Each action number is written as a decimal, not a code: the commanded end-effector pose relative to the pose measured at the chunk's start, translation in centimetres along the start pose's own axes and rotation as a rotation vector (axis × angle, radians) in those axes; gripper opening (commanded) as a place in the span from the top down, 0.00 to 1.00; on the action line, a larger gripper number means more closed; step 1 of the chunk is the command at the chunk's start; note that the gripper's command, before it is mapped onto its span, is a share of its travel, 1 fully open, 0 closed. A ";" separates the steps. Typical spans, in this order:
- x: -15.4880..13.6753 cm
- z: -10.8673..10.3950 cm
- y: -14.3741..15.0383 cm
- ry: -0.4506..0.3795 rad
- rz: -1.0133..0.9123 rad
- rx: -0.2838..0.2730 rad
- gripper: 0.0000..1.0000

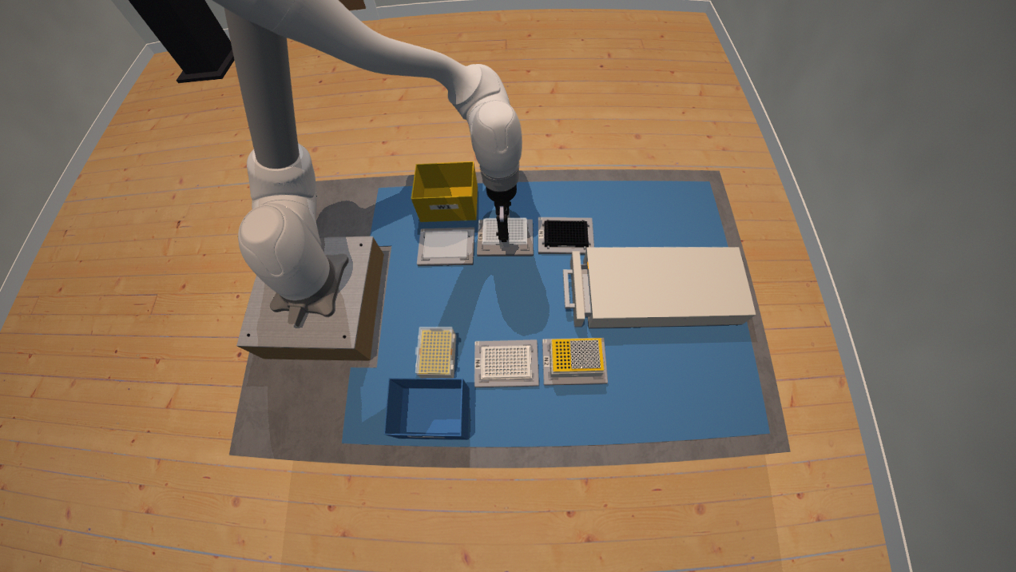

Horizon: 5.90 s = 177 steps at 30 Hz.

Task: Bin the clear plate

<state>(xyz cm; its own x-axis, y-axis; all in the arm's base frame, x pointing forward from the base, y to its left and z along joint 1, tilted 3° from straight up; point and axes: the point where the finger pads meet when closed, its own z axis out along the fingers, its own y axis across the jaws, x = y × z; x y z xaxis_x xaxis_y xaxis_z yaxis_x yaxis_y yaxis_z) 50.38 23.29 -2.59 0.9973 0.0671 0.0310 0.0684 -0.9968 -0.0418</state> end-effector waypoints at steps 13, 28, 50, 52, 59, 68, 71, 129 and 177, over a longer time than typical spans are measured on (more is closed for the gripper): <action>0.0 -1.8 0.0 0.000 0.000 0.000 0.90; 0.0 -3.5 0.0 0.000 0.000 0.000 0.90; 0.0 -6.2 0.0 0.000 0.000 0.000 0.90; 0.0 -6.5 0.0 0.000 0.000 0.000 0.90; 0.0 -7.1 0.0 0.000 0.000 0.000 0.90; 0.0 -8.3 0.0 0.000 0.000 0.000 0.90; 0.0 -8.7 0.0 0.000 0.000 0.000 0.90; -6.5 -10.4 -4.7 0.000 -0.017 0.000 0.90; -15.7 -10.4 -11.5 0.000 -0.017 0.000 0.90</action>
<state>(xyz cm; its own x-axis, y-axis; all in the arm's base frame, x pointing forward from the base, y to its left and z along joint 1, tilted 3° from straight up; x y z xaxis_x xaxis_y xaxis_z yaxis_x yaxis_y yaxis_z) 34.01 32.99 7.78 0.9959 0.0844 0.0316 0.0857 -0.9955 -0.0416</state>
